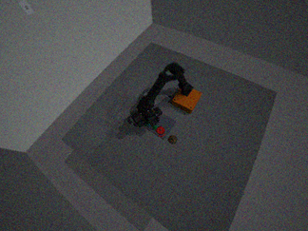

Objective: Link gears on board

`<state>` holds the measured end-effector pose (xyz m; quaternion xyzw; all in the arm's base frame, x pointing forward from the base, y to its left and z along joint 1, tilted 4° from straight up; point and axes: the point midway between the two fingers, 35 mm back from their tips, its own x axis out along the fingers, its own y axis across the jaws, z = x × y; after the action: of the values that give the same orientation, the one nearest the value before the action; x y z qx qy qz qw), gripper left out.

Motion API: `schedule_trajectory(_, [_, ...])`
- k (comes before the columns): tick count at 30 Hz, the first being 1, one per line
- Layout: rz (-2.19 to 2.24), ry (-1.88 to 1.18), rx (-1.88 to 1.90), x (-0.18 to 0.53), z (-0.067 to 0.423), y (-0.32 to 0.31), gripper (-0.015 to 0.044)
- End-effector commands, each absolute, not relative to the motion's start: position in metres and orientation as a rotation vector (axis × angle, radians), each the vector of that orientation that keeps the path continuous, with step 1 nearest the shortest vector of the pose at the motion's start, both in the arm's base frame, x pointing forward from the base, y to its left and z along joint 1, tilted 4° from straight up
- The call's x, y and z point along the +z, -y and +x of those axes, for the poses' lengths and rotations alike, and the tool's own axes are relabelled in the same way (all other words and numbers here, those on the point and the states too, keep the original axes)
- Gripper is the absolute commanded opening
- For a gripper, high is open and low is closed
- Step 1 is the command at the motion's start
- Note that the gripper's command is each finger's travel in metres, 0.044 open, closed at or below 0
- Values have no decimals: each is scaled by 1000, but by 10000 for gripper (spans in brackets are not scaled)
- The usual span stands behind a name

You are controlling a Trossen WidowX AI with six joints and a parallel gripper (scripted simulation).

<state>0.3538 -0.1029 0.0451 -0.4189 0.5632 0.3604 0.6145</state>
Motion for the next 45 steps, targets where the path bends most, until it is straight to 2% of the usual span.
schedule_trajectory(1, [-918,-1317,801,38,353,102,0])
schedule_trajectory(26, [-1130,-1227,995,37,353,103,0])
schedule_trajectory(43, [-963,-1299,842,34,353,102,0])
schedule_trajectory(45, [-971,-1296,850,35,353,102,52])
